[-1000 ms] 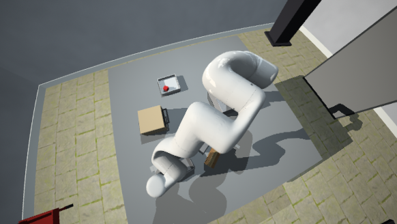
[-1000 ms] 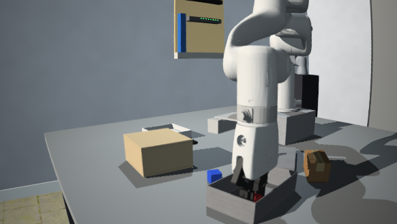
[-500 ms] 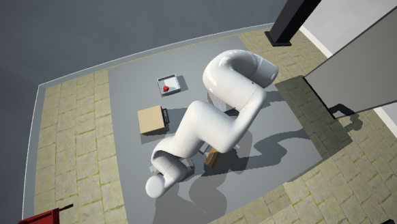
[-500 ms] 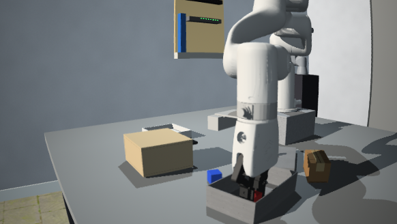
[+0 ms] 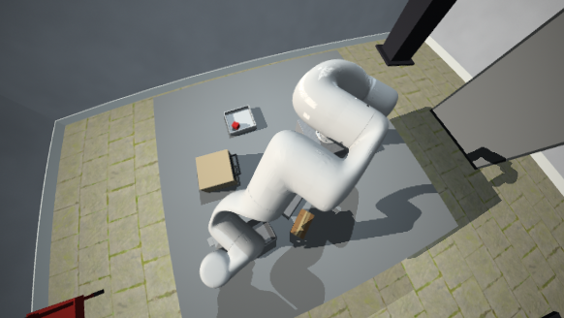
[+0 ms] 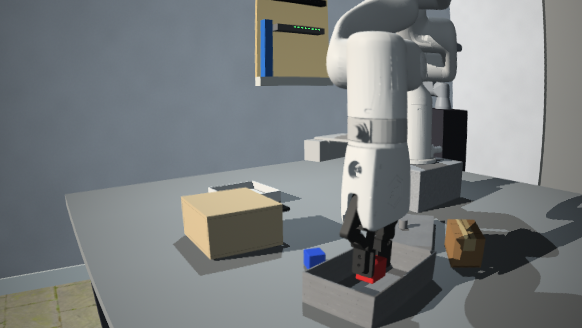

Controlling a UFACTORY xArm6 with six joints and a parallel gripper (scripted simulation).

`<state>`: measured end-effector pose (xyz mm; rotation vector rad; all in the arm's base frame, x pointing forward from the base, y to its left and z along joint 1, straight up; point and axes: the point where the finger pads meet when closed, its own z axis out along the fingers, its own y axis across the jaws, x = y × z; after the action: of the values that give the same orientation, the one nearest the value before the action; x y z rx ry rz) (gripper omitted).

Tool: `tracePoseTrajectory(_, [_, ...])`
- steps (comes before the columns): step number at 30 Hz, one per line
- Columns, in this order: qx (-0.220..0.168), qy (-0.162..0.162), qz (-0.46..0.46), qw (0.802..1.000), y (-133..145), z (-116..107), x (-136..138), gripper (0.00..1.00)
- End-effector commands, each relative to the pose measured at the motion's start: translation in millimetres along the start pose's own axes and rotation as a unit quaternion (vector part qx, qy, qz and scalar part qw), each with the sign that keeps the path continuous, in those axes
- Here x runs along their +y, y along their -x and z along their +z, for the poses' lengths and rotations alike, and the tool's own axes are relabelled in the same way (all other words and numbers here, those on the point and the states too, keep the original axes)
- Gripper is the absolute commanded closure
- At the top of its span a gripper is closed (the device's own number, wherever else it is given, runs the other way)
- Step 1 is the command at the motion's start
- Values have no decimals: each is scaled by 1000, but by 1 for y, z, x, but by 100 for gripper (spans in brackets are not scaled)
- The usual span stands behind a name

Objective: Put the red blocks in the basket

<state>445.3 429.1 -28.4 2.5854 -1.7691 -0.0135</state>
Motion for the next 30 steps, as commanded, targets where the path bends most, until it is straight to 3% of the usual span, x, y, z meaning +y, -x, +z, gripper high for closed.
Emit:
tracePoseTrajectory(1, [-1,-2,0,1000,1,-18,-1,100])
tracePoseTrajectory(19, [-1,-2,0,1000,0,-90,-1,100])
tracePoseTrajectory(30, [-1,-2,0,1000,0,-108,-1,100])
